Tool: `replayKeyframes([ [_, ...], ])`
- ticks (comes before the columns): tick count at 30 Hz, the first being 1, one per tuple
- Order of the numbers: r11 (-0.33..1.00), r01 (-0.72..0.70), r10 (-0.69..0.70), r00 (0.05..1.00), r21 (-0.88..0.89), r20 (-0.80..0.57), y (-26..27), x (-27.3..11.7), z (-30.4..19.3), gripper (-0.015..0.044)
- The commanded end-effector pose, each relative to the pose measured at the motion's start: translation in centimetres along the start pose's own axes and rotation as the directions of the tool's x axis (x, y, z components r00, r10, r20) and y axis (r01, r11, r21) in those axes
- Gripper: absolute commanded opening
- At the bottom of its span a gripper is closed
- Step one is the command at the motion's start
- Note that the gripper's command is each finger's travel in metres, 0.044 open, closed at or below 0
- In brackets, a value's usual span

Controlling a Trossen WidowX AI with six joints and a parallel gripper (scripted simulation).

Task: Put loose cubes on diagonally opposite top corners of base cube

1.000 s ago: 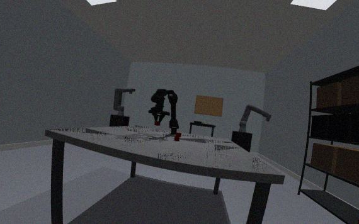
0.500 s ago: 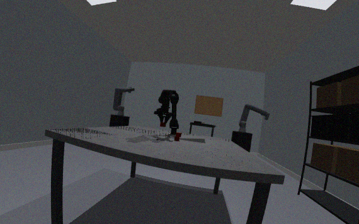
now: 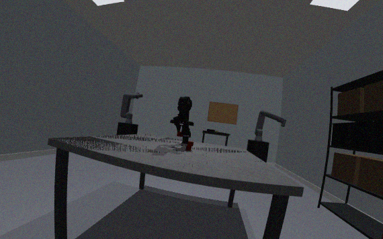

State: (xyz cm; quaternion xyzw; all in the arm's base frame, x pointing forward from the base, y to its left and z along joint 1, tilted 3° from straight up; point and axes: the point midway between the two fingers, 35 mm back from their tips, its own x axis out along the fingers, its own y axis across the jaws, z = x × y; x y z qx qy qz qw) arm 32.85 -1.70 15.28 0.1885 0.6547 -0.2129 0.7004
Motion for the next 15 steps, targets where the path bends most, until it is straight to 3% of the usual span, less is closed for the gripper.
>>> replayKeyframes([
  [1,1.0,0.0,0.0,1.0,0.007,0.003,1.1,0.1,-0.9,0.0105],
  [15,1.0,-0.002,0.002,1.0,0.026,0.001,4.1,0.4,-4.0,0.0105],
])
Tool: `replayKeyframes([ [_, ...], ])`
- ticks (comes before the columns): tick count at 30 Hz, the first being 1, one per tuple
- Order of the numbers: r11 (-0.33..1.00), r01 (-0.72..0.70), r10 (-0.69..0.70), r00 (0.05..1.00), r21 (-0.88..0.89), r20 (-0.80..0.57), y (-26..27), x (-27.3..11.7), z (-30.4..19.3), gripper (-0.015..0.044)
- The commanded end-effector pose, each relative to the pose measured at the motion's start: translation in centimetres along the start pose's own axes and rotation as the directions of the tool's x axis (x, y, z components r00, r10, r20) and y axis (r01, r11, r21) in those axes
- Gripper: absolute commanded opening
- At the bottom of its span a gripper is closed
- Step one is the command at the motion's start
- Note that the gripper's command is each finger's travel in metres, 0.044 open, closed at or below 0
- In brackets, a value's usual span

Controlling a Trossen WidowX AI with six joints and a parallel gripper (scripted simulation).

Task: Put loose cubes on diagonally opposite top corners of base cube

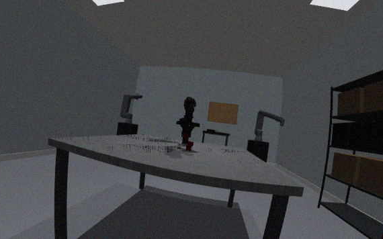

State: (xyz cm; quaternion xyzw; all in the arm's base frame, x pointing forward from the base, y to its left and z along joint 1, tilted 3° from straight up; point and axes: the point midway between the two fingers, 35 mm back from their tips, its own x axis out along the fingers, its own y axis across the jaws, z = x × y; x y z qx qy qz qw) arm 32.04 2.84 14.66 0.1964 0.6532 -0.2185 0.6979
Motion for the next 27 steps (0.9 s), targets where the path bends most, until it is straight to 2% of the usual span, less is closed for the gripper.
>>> replayKeyframes([
  [1,1.0,0.0,0.0,1.0,0.007,0.004,0.9,0.1,-1.1,0.0105],
  [7,1.0,0.001,-0.001,1.0,0.006,0.006,1.3,0.3,-1.7,0.0105],
  [17,0.999,0.023,-0.021,0.999,-0.049,0.035,1.3,3.1,-1.9,0.0105],
  [27,0.998,0.023,-0.022,0.999,-0.05,0.035,1.3,3.2,-1.9,0.0105],
])
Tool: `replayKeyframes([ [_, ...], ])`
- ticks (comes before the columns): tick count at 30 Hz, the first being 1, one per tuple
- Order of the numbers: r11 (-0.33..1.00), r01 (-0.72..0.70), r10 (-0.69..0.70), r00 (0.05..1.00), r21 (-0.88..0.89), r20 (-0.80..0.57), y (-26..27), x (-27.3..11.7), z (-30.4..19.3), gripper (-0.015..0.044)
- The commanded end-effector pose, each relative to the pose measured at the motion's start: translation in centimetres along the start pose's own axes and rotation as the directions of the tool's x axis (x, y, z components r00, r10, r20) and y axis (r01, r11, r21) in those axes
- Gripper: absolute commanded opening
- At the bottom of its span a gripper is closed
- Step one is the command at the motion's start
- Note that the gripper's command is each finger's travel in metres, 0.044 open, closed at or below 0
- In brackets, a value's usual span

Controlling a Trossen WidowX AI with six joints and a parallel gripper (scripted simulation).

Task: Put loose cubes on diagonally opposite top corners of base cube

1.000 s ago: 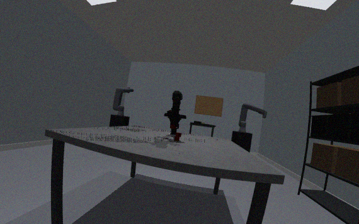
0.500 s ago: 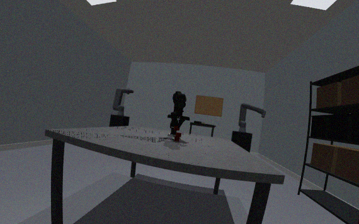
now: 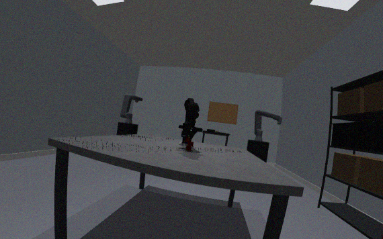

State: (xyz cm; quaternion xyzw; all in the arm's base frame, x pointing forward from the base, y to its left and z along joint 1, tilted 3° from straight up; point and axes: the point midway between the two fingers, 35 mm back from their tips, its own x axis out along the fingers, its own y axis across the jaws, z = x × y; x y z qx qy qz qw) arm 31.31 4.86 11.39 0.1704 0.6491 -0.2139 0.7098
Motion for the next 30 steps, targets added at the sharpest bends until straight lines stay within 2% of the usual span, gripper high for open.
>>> replayKeyframes([
  [1,1.0,0.002,-0.002,1.0,-0.006,0.004,0.0,0.1,0.0,0.0105],
  [17,0.998,-0.02,0.021,0.999,0.056,-0.026,0.1,3.0,0.2,0.0105],
  [30,0.998,-0.02,0.021,0.999,0.056,-0.027,0.1,3.1,0.2,0.0105],
])
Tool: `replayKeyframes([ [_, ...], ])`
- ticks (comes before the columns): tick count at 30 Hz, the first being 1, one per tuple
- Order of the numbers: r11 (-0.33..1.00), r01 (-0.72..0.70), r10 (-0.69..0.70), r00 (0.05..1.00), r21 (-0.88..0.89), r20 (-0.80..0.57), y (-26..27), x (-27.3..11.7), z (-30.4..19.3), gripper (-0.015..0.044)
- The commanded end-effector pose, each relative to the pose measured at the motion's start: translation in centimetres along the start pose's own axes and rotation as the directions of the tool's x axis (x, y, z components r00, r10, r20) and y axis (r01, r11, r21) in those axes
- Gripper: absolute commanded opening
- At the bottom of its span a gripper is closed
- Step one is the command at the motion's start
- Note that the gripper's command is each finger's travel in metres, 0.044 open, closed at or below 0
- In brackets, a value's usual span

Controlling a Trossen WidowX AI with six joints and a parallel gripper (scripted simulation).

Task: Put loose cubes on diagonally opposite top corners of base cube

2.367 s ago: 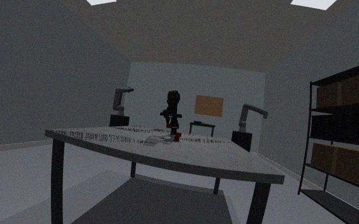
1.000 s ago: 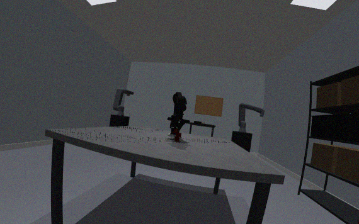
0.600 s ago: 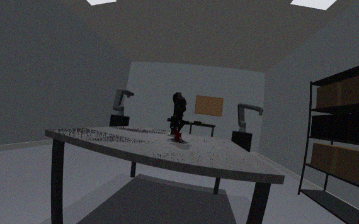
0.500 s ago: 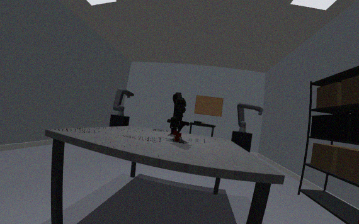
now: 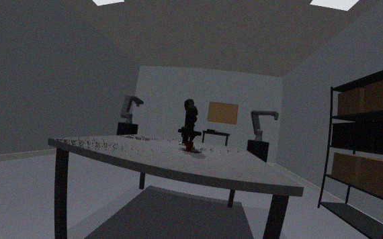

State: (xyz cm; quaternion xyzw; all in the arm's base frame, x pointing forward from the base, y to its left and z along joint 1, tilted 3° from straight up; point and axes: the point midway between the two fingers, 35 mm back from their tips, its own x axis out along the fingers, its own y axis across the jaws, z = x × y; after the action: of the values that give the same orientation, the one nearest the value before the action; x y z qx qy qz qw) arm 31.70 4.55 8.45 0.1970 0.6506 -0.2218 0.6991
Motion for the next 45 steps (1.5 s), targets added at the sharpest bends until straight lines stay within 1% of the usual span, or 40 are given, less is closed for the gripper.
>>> replayKeyframes([
  [1,1.0,-0.002,0.002,1.0,0.005,-0.003,0.0,0.2,0.0,0.0105],
  [13,1.0,-0.002,0.002,1.0,0.005,-0.003,0.0,0.2,0.0,0.0105],
  [17,1.0,-0.002,0.002,1.0,0.005,-0.003,0.0,0.2,0.0,0.0205],
  [22,1.0,-0.002,0.002,1.0,0.005,-0.003,0.0,0.2,0.0,0.0205],
  [45,1.0,0.0,0.0,1.0,0.0,-0.001,0.0,-3.6,0.0,0.0205],
])
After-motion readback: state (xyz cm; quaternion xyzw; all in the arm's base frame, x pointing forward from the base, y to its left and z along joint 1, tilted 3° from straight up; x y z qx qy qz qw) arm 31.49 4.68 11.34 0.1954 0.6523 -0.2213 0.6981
